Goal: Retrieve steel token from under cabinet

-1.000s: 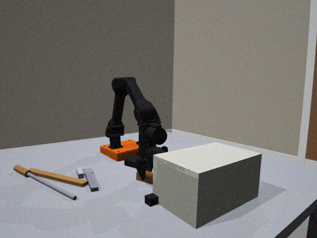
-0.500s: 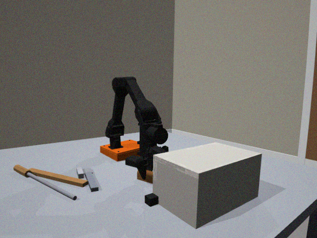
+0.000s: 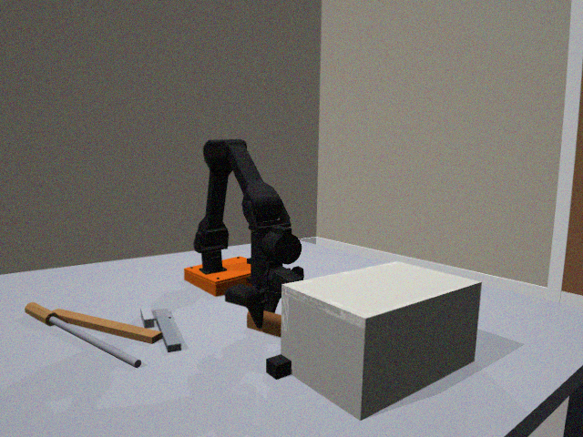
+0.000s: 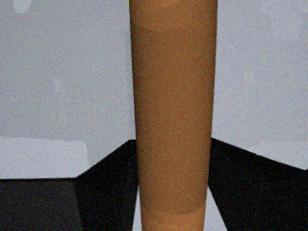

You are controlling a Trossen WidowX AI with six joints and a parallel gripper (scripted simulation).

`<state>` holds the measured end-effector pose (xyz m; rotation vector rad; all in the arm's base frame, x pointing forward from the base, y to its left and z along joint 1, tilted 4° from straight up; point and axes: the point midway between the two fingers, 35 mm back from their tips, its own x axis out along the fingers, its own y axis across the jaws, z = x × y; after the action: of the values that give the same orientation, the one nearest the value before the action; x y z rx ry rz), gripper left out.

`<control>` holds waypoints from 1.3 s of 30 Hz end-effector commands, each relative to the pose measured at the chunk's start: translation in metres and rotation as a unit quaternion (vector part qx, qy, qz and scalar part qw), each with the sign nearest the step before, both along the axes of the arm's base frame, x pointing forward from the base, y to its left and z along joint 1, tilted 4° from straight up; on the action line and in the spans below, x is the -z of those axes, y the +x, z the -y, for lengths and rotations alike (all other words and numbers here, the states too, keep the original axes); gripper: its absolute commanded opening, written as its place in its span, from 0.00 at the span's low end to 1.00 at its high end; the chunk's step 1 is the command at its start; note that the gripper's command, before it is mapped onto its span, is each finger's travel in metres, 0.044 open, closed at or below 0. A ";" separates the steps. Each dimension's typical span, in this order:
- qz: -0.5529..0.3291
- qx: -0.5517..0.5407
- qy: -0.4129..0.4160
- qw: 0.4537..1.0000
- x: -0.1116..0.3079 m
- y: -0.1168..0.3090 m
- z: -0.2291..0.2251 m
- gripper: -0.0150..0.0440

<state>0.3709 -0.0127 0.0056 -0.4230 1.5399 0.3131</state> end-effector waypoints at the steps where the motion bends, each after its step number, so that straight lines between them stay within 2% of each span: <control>1: -0.001 -0.001 0.000 1.000 0.001 -0.006 0.003 0.25; 39: -0.003 -0.001 -0.001 1.000 0.000 -0.045 0.025 0.25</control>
<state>0.3316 -0.0347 0.0058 -0.4242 1.5432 0.3143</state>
